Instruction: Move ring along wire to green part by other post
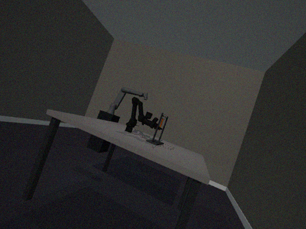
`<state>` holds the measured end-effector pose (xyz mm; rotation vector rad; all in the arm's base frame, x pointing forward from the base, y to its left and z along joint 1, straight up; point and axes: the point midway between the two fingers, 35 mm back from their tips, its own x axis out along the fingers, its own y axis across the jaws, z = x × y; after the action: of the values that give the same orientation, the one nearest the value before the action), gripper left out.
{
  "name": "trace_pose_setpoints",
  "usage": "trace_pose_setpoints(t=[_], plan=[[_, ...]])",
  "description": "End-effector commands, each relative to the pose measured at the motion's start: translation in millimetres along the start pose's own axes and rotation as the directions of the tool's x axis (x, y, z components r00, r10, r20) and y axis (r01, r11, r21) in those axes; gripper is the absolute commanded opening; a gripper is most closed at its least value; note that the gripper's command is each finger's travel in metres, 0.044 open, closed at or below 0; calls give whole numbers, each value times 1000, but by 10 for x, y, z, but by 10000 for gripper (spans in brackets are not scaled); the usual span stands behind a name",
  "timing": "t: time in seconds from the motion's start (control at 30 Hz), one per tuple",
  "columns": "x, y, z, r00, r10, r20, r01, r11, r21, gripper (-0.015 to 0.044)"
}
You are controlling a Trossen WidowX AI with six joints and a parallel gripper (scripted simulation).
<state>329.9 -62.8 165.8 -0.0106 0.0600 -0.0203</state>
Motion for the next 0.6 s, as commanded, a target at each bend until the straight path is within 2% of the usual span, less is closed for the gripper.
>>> trace_pose_setpoints(t=[0.0, 0.57], plan=[[-18, 53, -27, 1000, -10, -6, 10, 1000, 14, -150], [-11, 277, -21, 994, -111, -8, 111, 992, 66, -150]])
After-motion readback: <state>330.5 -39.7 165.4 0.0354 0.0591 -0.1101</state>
